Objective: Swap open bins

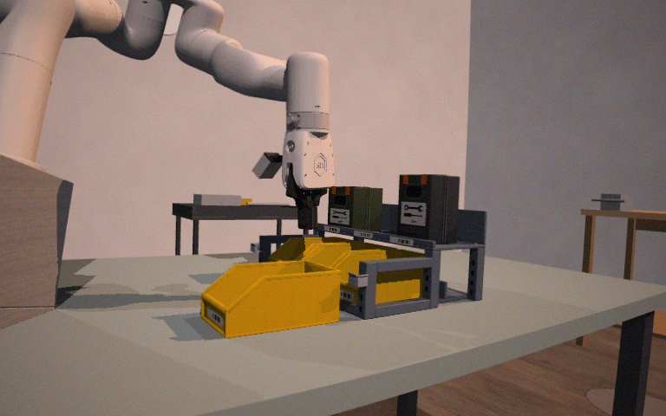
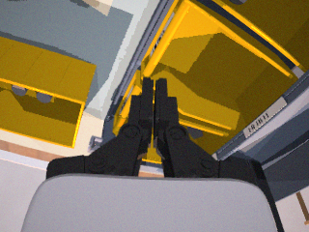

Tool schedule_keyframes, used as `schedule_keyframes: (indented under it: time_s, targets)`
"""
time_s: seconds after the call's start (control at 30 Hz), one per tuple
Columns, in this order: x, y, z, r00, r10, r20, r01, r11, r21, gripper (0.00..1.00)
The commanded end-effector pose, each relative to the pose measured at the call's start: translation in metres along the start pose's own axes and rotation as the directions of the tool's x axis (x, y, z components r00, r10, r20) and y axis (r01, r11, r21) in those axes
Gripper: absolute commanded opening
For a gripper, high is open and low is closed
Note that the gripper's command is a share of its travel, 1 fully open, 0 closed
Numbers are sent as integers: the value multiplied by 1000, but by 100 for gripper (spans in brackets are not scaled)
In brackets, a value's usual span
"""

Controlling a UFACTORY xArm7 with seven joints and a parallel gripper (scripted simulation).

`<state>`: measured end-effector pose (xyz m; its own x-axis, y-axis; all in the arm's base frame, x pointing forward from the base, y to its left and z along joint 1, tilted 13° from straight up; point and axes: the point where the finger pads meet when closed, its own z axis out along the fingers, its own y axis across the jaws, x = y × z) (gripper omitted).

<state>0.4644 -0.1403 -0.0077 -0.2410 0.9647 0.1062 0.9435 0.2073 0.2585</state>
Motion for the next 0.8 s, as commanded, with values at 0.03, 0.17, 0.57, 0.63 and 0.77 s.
schedule_keyframes:
  time_s: [0.03, 0.17, 0.57, 0.63, 0.77]
  targets:
    - [2, 13, 3, 951, 310, 16, -310, 950, 46, 0]
    - [2, 15, 3, 921, 388, 22, -389, 920, 57, 0]
    - [2, 15, 3, 921, 388, 22, -389, 920, 57, 95]
    - [2, 15, 3, 921, 388, 22, -389, 920, 57, 95]
    - [2, 15, 3, 921, 388, 22, -389, 920, 57, 95]
